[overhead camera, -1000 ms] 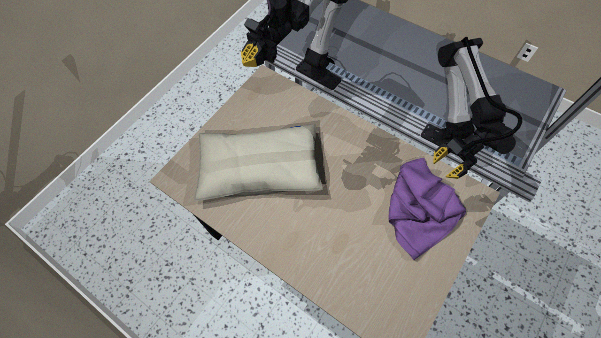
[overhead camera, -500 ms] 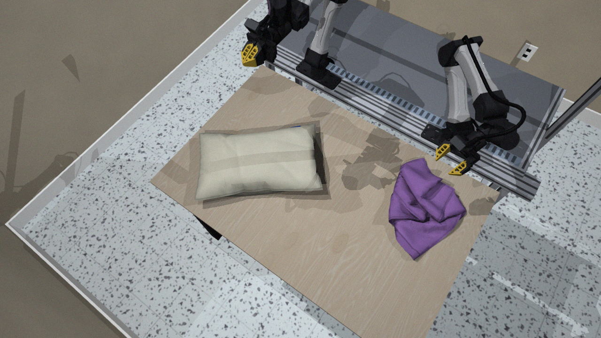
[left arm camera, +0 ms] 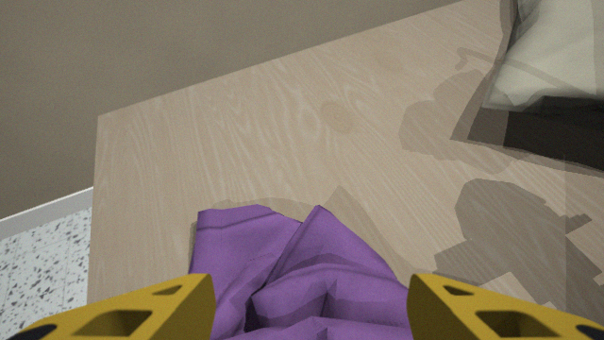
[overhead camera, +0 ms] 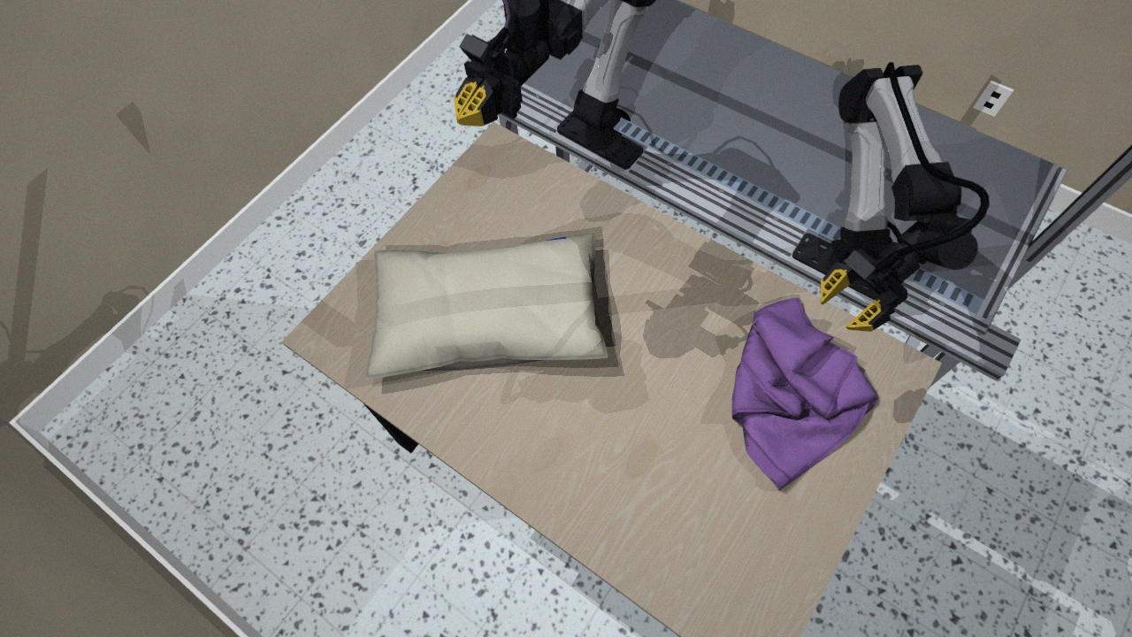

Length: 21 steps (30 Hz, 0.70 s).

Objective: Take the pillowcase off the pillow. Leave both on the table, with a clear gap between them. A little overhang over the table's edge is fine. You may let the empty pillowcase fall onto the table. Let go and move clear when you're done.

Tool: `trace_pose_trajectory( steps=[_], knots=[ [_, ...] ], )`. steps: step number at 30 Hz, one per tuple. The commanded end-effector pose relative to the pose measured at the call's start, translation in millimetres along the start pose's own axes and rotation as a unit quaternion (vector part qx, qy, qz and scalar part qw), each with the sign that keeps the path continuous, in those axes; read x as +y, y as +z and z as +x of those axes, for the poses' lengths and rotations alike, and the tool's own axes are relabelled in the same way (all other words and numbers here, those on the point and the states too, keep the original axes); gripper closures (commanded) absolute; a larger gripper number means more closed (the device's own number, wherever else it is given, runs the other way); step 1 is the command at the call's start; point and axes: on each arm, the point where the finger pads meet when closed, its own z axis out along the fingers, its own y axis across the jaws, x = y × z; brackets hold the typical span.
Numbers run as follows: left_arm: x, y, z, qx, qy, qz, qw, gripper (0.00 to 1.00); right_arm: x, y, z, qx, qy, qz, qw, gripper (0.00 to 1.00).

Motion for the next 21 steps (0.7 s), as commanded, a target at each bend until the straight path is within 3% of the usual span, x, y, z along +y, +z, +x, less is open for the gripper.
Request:
trace_pose_trajectory(
  steps=[1, 3, 16, 21],
  knots=[
    [21.5, 6.6, -22.7, 0.001, 0.009, -0.053, 0.999, 0.40, 6.0, 1.8, 2.2, 0.008, -0.005, -0.012, 1.000, 0.97],
    [21.1, 12.2, -19.3, 0.006, 0.004, -0.052, 0.999, 0.40, 6.0, 1.8, 2.2, 0.008, -0.005, -0.012, 1.000, 0.97],
    [43.0, 27.6, -126.4, -0.089, -0.003, -0.139, 0.986, 0.40, 6.7, 1.3, -1.6, 0.004, -0.005, -0.013, 1.000, 0.97],
    [46.8, 31.5, -147.8, -0.115, -0.022, -0.158, 0.980, 0.40, 6.9, 1.2, -2.7, 0.003, -0.005, -0.013, 1.000, 0.97]
  ],
)
